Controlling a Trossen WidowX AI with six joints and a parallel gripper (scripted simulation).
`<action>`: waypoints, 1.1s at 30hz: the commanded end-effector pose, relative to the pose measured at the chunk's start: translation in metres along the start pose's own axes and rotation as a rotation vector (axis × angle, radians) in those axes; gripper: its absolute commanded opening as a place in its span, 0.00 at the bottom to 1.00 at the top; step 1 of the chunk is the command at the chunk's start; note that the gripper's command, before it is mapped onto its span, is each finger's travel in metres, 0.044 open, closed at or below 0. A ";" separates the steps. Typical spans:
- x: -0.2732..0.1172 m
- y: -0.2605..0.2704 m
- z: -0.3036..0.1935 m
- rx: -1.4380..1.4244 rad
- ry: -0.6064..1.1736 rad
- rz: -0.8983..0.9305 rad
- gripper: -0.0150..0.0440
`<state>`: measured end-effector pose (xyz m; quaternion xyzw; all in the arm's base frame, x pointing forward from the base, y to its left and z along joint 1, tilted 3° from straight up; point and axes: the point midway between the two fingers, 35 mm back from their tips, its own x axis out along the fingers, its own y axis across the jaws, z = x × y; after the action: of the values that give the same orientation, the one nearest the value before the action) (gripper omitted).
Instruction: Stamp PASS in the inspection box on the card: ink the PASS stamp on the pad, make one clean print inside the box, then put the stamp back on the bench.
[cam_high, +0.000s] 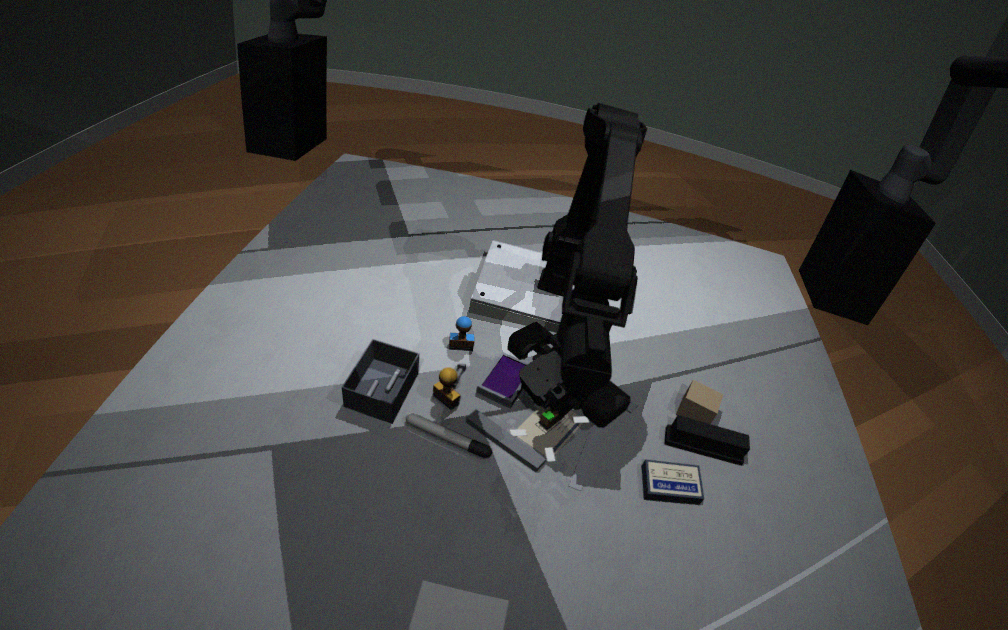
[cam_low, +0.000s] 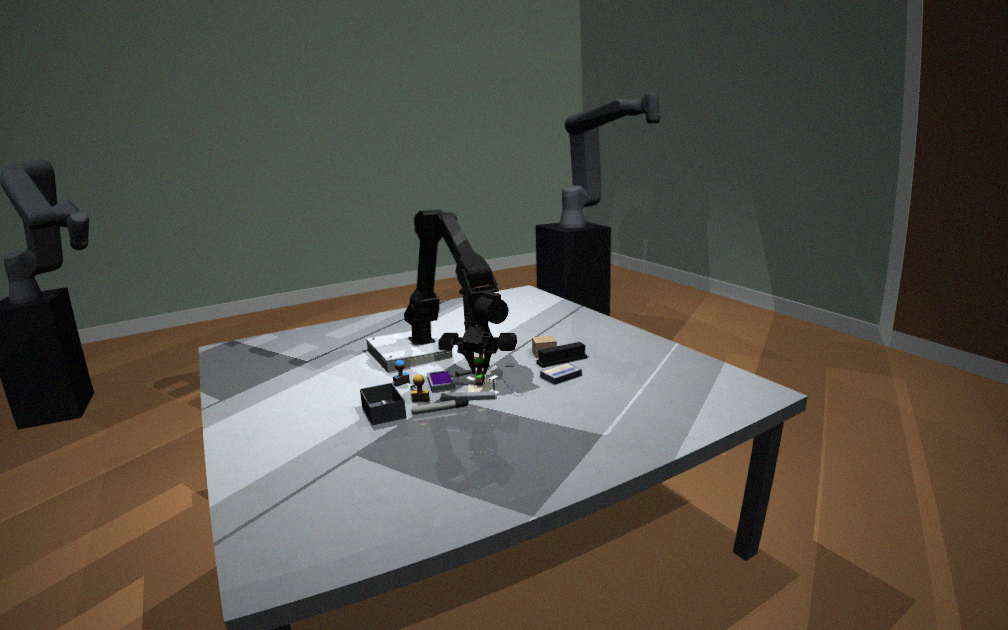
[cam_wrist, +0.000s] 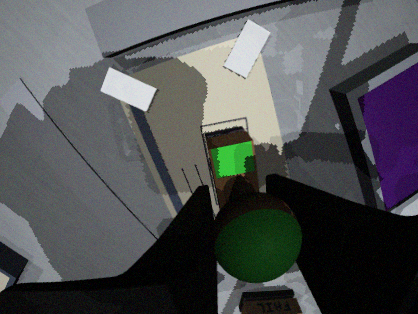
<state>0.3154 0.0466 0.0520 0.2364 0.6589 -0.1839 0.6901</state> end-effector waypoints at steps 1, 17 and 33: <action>0.002 -0.001 0.000 0.004 -0.001 -0.003 0.25; 0.005 -0.001 0.000 0.004 -0.001 -0.003 0.25; 0.007 -0.001 0.000 0.004 -0.001 -0.003 0.25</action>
<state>0.3146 0.0467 0.0459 0.2359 0.6598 -0.1844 0.6892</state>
